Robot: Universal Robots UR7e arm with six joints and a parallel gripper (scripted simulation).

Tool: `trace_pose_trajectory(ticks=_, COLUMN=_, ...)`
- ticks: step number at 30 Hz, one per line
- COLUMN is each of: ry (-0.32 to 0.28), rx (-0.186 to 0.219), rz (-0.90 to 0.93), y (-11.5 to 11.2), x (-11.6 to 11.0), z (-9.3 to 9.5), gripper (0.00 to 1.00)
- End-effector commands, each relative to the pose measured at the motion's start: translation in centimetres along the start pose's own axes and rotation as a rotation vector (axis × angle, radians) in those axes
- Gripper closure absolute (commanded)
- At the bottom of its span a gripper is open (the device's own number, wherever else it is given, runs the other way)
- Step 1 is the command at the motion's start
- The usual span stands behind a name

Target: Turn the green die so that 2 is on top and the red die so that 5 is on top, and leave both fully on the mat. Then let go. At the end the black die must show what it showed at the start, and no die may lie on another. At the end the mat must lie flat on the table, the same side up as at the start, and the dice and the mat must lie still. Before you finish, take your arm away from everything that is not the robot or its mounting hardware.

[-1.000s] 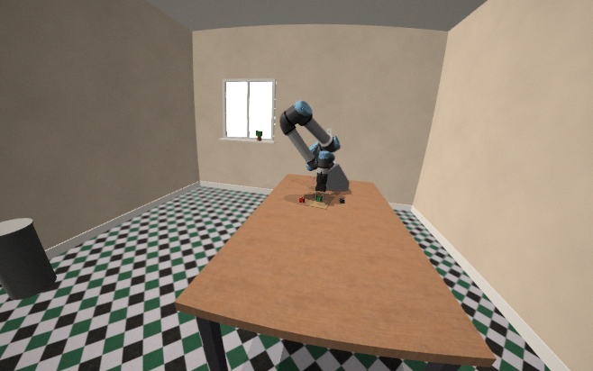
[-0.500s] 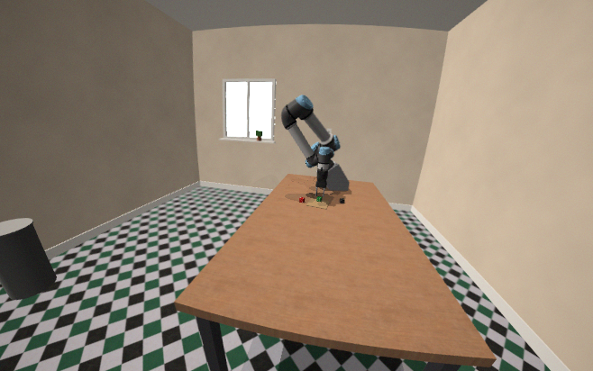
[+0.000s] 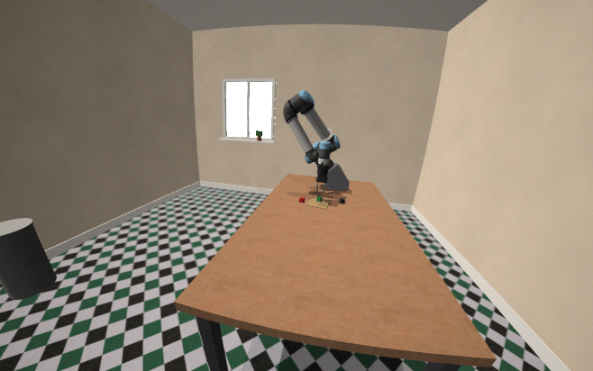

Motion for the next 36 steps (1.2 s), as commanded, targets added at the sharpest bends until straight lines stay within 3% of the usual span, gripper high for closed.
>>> trace_pose_trajectory(ticks=1, ry=0.001, rx=0.000, rz=0.000, y=0.0, x=0.0, z=-0.9, gripper=0.13)
trace_pose_trajectory(ticks=17, ry=0.001, rx=0.000, rz=0.000, y=0.0, x=0.0, z=-1.9, gripper=0.13)
trace_pose_trajectory(ticks=18, ry=0.001, rx=0.000, rz=0.000, y=0.0, x=0.0, z=-1.9, gripper=0.00)
trace_pose_trajectory(ticks=36, ry=0.001, rx=0.000, rz=0.000, y=0.0, x=0.0, z=-1.9, gripper=0.00)
Point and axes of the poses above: the point where the finger pads meet when closed, its own z axis out along the fingers, its own y axis across the jaws, x = y × z, the point moved 5 cm from there along -z, back along the fingers, and after that the axes turned 3 degrees about z, right-handed, at the moved point
